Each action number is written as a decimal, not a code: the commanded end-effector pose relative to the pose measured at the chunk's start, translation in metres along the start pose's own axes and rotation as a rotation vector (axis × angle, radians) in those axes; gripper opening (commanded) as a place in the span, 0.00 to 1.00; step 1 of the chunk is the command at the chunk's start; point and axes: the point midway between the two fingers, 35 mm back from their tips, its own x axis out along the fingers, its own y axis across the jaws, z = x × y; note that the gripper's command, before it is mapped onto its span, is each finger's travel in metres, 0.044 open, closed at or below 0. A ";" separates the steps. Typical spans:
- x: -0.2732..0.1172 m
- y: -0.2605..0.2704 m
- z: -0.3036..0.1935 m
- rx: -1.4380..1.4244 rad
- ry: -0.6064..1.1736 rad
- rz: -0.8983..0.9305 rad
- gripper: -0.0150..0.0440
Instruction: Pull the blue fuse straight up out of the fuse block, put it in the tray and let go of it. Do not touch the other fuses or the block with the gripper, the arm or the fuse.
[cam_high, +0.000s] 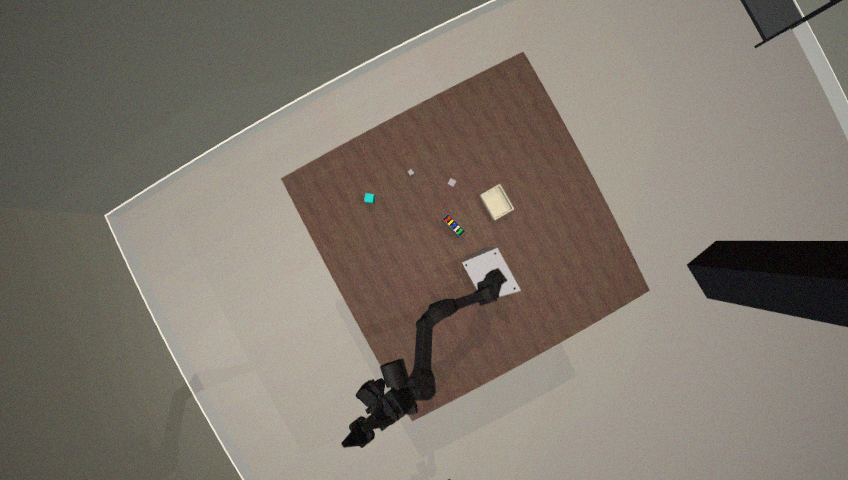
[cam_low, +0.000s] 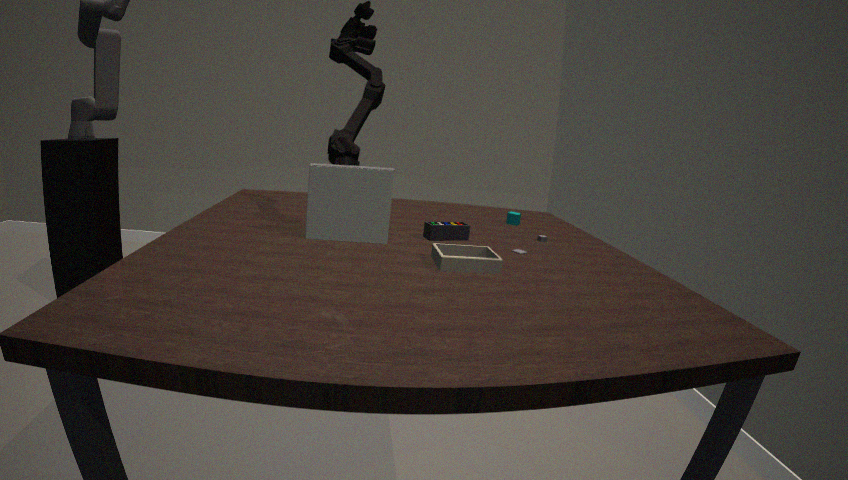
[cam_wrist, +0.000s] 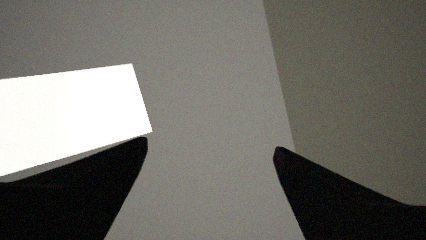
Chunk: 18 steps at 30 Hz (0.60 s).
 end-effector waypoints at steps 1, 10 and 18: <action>0.000 0.000 -0.001 -0.001 0.003 0.000 0.89; -0.028 -0.031 -0.060 -0.093 0.259 -0.035 0.49; -0.078 -0.092 -0.103 -0.205 0.533 -0.147 0.38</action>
